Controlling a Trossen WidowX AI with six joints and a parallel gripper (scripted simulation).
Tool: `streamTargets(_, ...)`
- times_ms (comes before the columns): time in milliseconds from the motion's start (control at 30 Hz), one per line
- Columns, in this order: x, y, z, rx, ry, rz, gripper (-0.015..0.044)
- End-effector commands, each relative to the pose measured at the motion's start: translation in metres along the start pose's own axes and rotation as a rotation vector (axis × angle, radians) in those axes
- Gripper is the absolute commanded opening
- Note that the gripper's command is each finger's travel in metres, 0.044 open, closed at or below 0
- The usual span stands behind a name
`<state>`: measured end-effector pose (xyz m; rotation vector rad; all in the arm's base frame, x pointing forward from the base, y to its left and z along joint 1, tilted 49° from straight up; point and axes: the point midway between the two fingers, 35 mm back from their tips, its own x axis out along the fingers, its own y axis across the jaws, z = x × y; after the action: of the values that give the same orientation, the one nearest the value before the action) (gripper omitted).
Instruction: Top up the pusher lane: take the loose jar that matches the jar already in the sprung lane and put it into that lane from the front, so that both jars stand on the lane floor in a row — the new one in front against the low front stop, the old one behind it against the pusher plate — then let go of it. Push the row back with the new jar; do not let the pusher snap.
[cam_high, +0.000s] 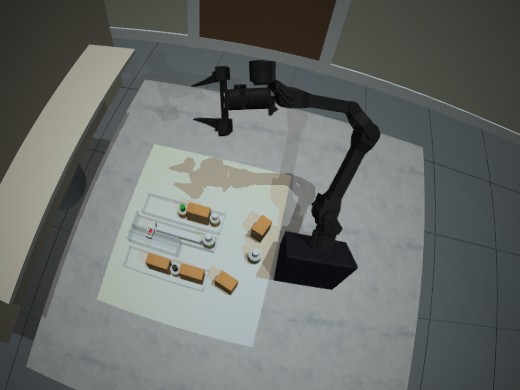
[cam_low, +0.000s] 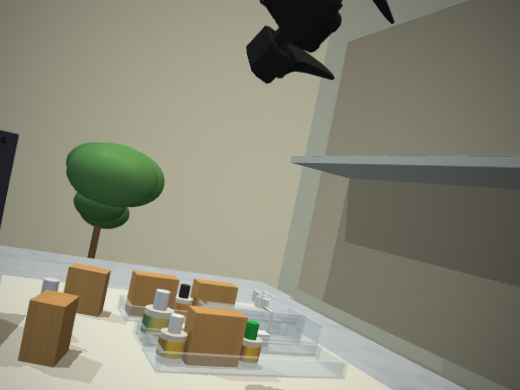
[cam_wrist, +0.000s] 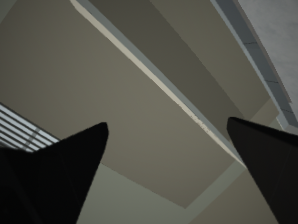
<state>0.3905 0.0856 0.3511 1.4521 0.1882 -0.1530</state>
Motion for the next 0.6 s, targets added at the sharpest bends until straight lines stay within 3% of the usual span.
streamTargets(0,0.021,-0.063,-0.013,-0.154,-0.007,-0.181,0.044)
streamTargets(267,0.03,-0.197,-0.031,-0.545,0.035,-0.568,0.044)
streamTargets(567,-0.017,-0.337,-0.021,-1.09,0.185,-1.022,0.044)
